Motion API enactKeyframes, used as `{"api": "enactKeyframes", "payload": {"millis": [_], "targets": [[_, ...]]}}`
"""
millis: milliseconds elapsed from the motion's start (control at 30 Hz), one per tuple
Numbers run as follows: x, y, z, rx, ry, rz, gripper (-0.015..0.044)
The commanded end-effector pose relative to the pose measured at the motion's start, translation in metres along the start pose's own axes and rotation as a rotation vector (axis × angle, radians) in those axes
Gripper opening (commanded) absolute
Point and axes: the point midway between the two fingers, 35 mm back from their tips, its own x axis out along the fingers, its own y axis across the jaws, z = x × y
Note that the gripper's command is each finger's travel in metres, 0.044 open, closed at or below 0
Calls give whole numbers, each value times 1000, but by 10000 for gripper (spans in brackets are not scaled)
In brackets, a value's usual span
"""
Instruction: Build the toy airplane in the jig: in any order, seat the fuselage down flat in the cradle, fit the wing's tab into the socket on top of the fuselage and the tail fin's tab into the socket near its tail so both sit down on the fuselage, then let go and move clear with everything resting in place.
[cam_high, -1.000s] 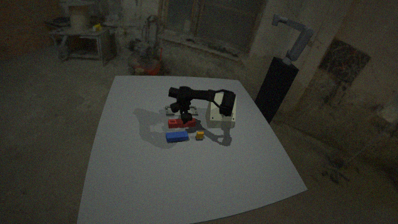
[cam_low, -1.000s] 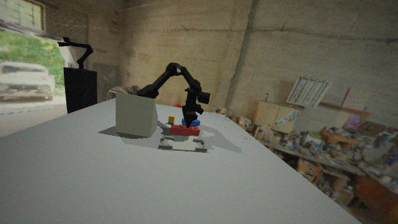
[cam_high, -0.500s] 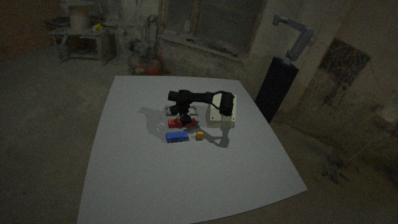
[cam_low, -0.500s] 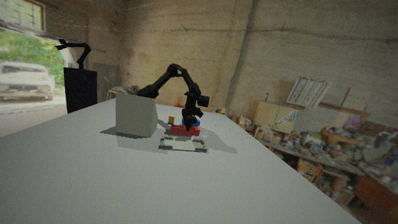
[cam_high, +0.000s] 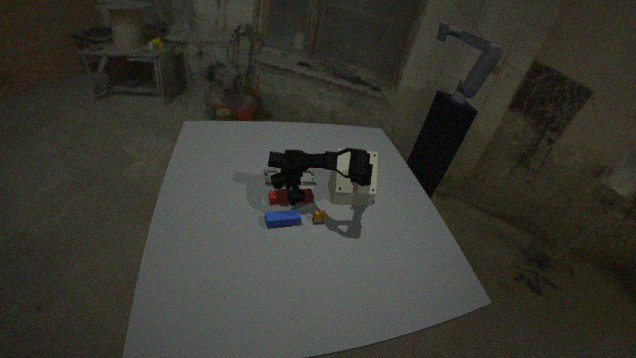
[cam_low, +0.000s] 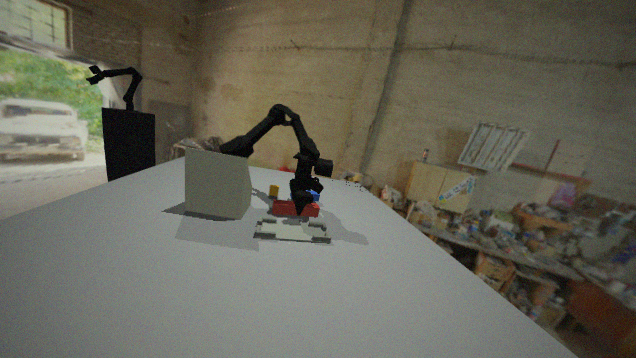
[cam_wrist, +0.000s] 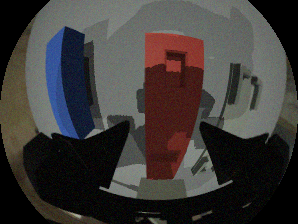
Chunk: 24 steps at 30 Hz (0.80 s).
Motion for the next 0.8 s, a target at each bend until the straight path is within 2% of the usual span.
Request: {"api": "enactKeyframes", "payload": {"millis": [0, 33, 367, 600, 767], "targets": [[8, 0, -3, 14, 7, 10, 440], [8, 0, -3, 14, 7, 10, 440], [8, 0, -3, 14, 7, 10, 177], [8, 0, -3, 14, 7, 10, 131], [1, -1, -2, 14, 7, 7, 0]]}}
